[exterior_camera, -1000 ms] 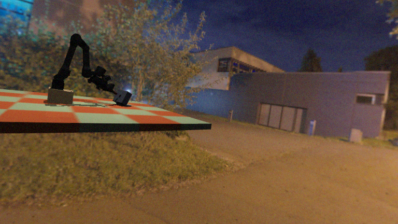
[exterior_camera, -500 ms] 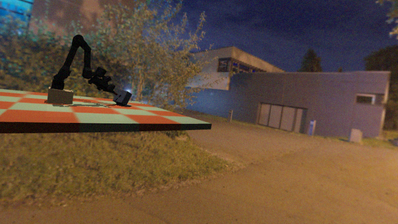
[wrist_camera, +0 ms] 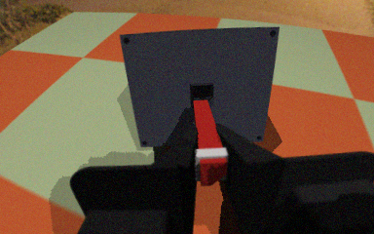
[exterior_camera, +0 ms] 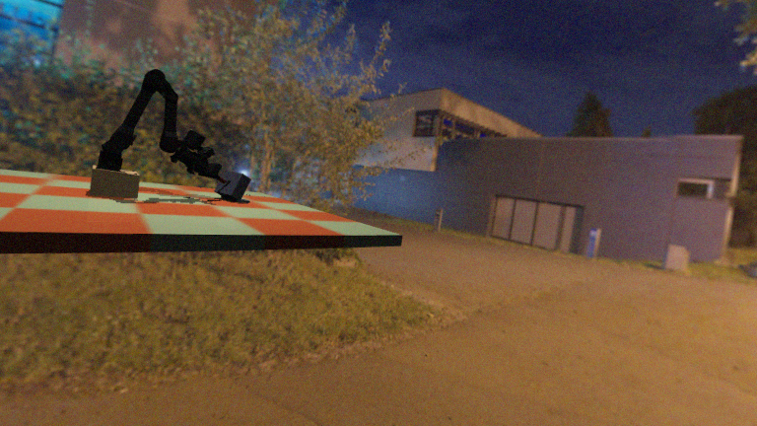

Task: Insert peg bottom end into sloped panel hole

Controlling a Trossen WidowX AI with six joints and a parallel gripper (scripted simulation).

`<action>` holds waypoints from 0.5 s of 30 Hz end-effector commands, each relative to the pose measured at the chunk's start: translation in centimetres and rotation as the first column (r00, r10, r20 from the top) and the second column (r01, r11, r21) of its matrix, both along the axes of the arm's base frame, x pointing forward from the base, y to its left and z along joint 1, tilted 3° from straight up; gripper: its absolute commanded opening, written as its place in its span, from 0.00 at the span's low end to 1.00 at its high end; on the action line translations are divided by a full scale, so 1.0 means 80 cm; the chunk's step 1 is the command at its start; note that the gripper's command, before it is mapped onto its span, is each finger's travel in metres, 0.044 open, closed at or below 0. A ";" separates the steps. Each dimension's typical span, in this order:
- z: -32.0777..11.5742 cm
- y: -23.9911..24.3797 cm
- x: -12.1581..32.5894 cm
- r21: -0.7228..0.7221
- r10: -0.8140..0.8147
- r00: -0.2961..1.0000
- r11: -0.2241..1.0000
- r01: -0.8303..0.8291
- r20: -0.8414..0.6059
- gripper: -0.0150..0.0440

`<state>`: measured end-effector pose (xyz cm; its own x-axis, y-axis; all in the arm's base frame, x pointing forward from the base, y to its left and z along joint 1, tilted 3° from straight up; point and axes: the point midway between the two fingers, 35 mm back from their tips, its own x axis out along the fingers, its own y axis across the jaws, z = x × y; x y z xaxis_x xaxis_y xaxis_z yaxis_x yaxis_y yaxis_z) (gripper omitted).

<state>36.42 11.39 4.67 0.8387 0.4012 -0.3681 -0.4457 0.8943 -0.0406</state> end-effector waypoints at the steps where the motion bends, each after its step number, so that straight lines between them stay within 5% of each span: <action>1: 0.004 0.002 0.009 0.005 -0.005 1.000 1.000 0.005 0.011 0.25; 15: 0.001 0.002 0.005 0.001 0.000 1.000 1.000 0.000 0.004 0.25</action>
<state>36.91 11.55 4.78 0.8404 0.4016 -0.3638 -0.4454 0.8943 -0.0417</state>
